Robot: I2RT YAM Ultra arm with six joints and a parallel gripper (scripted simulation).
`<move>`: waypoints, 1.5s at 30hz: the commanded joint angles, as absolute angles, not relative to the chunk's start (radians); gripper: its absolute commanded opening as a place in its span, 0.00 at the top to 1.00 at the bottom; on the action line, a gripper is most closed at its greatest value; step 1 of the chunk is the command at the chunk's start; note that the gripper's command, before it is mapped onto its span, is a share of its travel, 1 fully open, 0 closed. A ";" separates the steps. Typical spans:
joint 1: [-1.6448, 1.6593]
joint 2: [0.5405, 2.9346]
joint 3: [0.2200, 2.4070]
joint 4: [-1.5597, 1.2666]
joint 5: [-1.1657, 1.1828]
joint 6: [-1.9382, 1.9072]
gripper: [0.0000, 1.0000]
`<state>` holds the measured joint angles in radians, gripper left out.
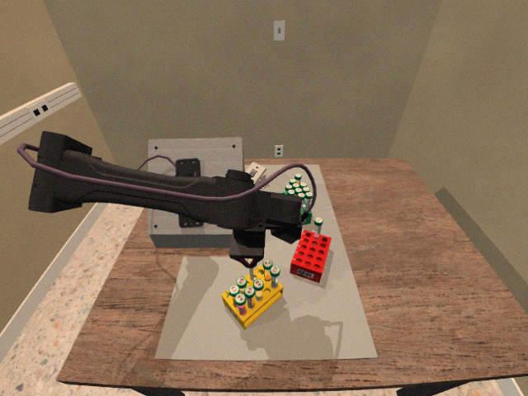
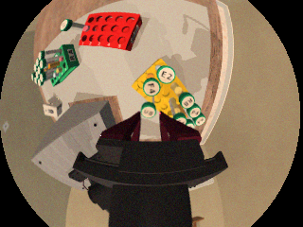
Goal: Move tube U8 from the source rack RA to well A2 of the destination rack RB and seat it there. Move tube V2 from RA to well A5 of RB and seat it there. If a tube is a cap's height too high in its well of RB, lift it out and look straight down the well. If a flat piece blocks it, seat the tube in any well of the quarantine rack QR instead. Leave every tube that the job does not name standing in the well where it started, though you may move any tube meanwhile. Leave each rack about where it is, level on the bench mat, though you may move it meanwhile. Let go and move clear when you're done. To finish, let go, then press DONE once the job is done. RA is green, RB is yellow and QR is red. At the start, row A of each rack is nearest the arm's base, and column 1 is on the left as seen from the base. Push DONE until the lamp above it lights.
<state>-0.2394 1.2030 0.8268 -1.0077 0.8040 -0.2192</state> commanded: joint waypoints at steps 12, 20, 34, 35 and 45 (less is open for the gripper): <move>-0.093 1.208 0.946 -1.251 0.834 -0.013 0.70; -0.008 1.228 1.017 -1.395 0.833 0.112 0.70; 0.127 1.399 1.054 -1.389 0.804 0.105 0.70; 0.141 1.426 1.059 -1.381 0.802 0.091 0.70; 0.222 1.637 1.123 -1.314 0.782 -0.007 0.70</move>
<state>0.1848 1.5845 1.0756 -1.3548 0.8017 0.0280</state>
